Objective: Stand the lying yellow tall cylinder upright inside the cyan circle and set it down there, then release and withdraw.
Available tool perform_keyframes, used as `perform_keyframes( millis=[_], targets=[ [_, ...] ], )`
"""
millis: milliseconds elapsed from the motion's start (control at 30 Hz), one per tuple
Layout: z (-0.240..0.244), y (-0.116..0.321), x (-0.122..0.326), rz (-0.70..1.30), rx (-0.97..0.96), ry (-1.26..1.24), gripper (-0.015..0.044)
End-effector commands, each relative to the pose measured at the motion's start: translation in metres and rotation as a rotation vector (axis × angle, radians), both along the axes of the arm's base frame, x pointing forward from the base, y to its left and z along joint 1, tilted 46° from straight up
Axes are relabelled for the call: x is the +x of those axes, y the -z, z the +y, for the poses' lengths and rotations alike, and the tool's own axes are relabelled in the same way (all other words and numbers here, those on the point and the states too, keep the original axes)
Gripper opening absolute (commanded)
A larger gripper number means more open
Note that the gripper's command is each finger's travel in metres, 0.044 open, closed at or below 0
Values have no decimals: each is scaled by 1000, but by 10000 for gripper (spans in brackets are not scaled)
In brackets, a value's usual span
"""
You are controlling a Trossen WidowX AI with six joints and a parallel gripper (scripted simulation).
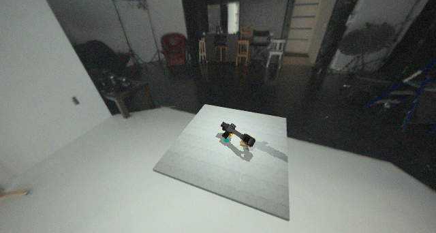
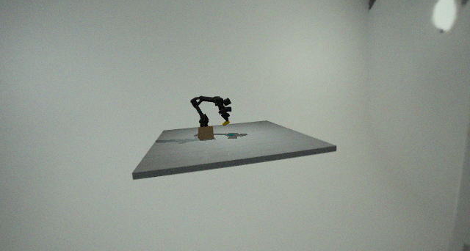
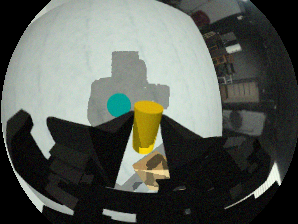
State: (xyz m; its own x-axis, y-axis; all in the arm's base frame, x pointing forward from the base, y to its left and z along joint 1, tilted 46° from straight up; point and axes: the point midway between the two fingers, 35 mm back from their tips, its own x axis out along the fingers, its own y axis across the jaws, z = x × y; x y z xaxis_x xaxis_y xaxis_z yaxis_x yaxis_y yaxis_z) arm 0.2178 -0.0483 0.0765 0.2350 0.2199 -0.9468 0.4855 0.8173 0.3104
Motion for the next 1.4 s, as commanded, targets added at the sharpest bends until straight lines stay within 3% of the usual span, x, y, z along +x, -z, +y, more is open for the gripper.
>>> perform_keyframes(
  millis=[0,1367],
  targets=[
    [0,1,-2,-16,-24,14,105],
    [1,1,-4,-195,-177,141,105]
  ],
)
